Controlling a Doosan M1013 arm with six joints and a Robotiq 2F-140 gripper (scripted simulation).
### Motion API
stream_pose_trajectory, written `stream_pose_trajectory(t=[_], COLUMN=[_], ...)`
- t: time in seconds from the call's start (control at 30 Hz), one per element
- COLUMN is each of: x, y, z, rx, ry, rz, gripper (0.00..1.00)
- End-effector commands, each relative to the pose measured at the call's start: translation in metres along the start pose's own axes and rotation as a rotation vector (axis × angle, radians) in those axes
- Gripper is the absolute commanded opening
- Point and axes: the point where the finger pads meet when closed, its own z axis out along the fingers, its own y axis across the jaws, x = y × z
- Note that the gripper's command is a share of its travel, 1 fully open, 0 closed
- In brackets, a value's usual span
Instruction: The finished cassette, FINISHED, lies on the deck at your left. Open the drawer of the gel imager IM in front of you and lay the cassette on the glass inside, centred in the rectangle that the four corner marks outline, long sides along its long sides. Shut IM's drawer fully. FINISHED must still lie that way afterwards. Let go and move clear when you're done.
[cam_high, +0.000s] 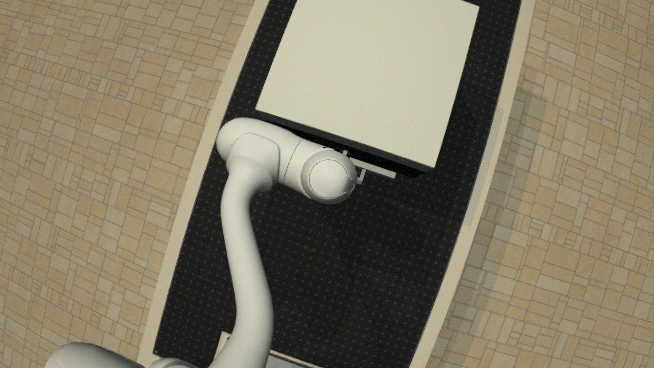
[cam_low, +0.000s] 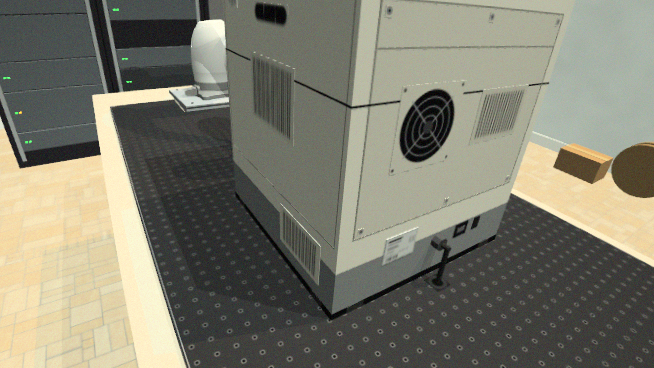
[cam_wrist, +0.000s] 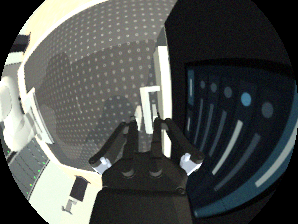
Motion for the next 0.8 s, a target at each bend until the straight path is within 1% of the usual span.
stream_pose_trajectory(t=[0.0, 0.4, 0.77], x=[0.0, 0.0, 0.0], y=[0.0, 0.0, 0.0], z=[-0.001, -0.015, -0.015], rx=[0.0, 0.0, 0.0], ry=[0.0, 0.0, 0.0], rz=[0.0, 0.0, 0.0], gripper=[0.27, 0.27, 0.27])
